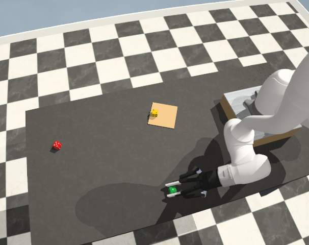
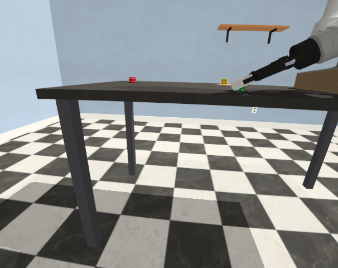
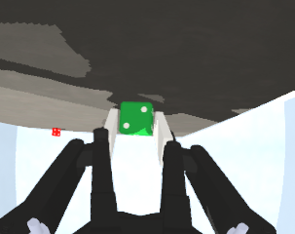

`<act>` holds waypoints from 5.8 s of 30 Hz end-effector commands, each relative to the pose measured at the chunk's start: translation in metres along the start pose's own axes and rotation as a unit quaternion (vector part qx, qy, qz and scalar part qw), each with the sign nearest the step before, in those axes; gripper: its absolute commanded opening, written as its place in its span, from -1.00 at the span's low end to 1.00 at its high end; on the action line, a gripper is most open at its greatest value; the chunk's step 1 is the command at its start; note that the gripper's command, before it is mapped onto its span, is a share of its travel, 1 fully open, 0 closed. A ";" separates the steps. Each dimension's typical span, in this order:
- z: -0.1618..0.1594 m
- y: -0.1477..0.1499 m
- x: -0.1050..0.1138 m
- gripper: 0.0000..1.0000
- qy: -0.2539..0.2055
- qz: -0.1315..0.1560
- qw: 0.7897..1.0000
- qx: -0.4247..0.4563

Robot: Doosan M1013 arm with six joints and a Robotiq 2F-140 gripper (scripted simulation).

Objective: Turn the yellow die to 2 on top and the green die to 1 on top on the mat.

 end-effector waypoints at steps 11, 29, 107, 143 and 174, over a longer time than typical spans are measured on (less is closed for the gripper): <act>0.000 0.000 0.000 -0.30 0.000 0.000 1.000 0.000; 0.000 0.000 0.030 -0.30 0.000 0.000 1.000 0.000; -0.090 -0.082 0.046 -0.30 0.316 0.310 0.895 0.056; -0.130 0.031 0.032 1.00 0.501 0.123 0.857 0.000; -0.100 0.025 0.031 -0.30 0.511 0.069 0.852 0.095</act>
Point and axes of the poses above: the point where the finger pads meet when closed, its own x axis back along the fingers, its own y axis across the jaws, z = x × y, the point moved 2 cm from there along x, back along the fingers, and after that the axes turned 14 degrees about -x, right-handed, at the moved point
